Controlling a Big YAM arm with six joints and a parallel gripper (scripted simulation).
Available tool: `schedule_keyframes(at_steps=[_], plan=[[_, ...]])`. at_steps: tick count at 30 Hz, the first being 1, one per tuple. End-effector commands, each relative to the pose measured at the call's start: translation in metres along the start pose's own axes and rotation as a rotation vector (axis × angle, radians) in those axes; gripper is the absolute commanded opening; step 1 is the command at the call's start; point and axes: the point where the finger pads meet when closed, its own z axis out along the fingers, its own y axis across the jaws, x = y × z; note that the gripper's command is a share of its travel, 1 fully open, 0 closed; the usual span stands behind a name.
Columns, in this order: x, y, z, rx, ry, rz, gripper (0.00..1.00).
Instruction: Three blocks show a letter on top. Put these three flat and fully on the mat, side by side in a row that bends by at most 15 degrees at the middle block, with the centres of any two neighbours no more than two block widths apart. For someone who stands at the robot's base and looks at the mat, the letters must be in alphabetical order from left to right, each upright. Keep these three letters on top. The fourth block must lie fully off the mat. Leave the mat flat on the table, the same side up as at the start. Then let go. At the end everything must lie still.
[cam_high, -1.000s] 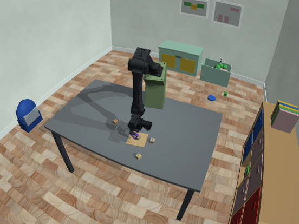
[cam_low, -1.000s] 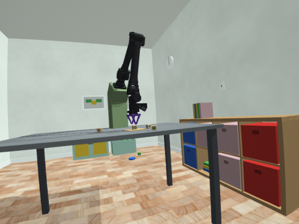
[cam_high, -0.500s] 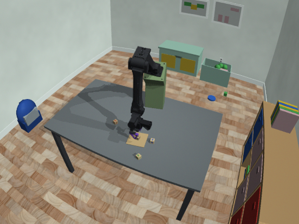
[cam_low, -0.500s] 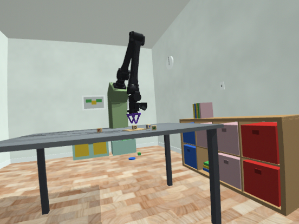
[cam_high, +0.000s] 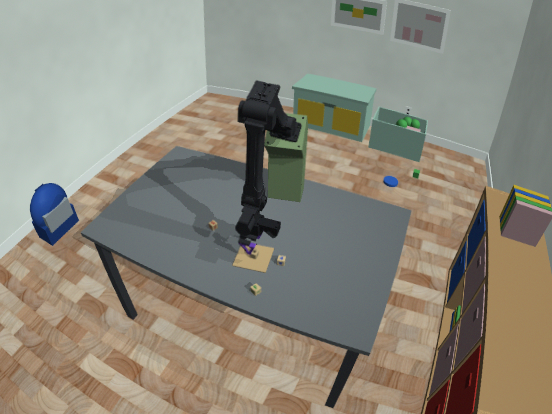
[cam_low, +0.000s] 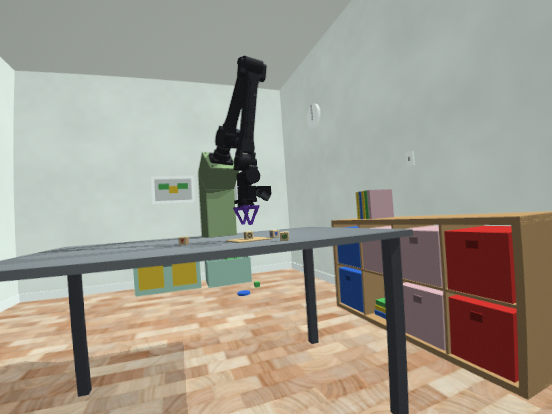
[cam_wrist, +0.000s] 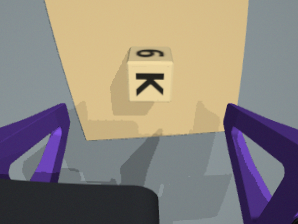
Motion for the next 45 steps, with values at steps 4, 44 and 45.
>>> schedule_keyframes(at_steps=[4,44,45], plan=[[0.005,-0.005,-0.028,0.017,0.004,-0.004,0.96],[-0.017,-0.038,-0.025,-0.002,-0.005,0.412,1.00],[-0.019,-0.044,-0.025,-0.001,-0.005,0.479,1.00]])
